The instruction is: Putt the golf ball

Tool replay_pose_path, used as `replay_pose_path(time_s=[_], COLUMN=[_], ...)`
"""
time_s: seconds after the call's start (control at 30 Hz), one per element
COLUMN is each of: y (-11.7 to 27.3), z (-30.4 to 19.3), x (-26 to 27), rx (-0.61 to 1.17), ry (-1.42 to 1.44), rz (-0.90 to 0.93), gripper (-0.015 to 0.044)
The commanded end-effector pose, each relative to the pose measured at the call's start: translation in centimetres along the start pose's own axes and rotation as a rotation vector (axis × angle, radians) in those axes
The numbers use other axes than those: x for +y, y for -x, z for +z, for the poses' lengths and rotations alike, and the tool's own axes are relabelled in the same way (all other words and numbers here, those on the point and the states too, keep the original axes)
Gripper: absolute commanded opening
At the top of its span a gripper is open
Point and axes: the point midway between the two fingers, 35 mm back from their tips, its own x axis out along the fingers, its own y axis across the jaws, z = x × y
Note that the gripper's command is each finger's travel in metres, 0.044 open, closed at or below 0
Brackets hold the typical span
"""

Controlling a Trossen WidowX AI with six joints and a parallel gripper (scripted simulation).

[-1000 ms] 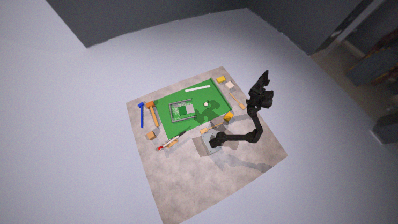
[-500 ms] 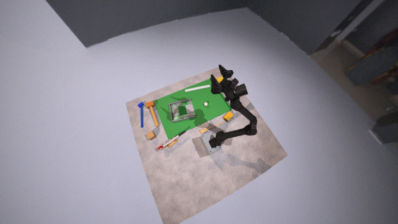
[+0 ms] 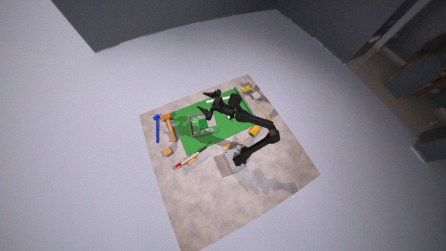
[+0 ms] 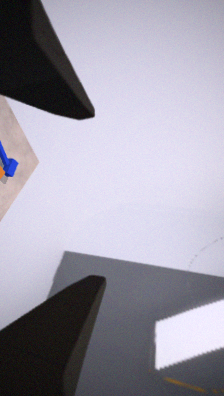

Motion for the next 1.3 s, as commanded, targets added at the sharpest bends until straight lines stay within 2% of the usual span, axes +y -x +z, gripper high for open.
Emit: replay_pose_path(time_s=[0.0,0.27,0.47,0.63,0.87,1.27], y=[-1.7,-3.1,-2.4,0.2,6.6,7.0], z=[-4.7,-12.2,-20.8,-27.3,-34.9,-36.1], x=[2.6,7.2,12.6,16.7,21.2,21.5], rx=[0.161,0.422,0.711,0.947,1.256,1.282], ry=[0.01,0.055,0.143,0.245,0.438,0.456], rz=[0.07,0.202,0.391,0.58,0.913,0.948], gripper=[0.044,0.044,0.044,0.044,0.044,0.044])
